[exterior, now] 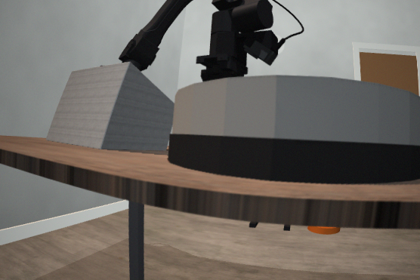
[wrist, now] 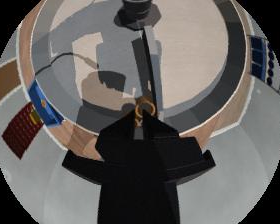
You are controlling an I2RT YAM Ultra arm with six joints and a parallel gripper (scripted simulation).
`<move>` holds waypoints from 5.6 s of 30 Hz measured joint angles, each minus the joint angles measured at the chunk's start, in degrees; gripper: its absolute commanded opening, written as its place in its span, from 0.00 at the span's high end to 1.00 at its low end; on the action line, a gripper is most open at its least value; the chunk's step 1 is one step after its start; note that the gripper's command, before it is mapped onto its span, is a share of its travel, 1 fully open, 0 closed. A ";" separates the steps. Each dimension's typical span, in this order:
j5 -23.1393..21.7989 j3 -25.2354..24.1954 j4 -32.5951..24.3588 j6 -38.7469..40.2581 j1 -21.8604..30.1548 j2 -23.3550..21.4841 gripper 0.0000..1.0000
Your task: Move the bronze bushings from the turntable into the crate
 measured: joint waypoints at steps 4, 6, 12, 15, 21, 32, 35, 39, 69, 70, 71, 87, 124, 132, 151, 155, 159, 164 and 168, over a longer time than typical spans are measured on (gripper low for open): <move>0.00 0.00 0.00 0.00 0.00 0.00 0.87; 0.00 0.00 0.00 0.00 0.00 0.00 0.87; 0.00 0.00 0.00 0.00 0.00 0.00 0.87; 0.02 0.00 0.13 0.09 0.09 0.00 0.87; -0.07 -0.79 0.74 0.35 0.70 0.02 0.87; -0.07 -0.76 1.11 0.46 0.68 0.37 0.87; -0.07 -0.76 1.11 0.46 0.68 0.37 0.87; -0.07 -0.76 1.11 0.46 0.68 0.37 0.87; -0.07 -0.76 0.98 0.46 0.68 0.37 0.87; -0.07 -0.76 0.96 0.46 0.68 0.37 0.87; -0.07 -0.76 0.96 0.46 0.68 0.37 0.87; -0.07 -0.76 0.96 0.46 0.68 0.37 0.87; -0.07 0.20 0.52 0.22 0.24 0.37 0.87; -0.07 0.20 0.52 0.22 0.24 0.37 0.87; -0.07 -0.07 1.11 0.24 0.24 0.35 0.87; -0.07 -1.03 2.10 0.42 0.57 1.05 0.87; -0.13 -1.25 2.75 0.57 0.72 1.95 0.87; -0.13 -1.25 3.41 0.72 0.74 2.05 0.87; -0.13 -1.25 3.56 0.72 0.74 2.05 0.87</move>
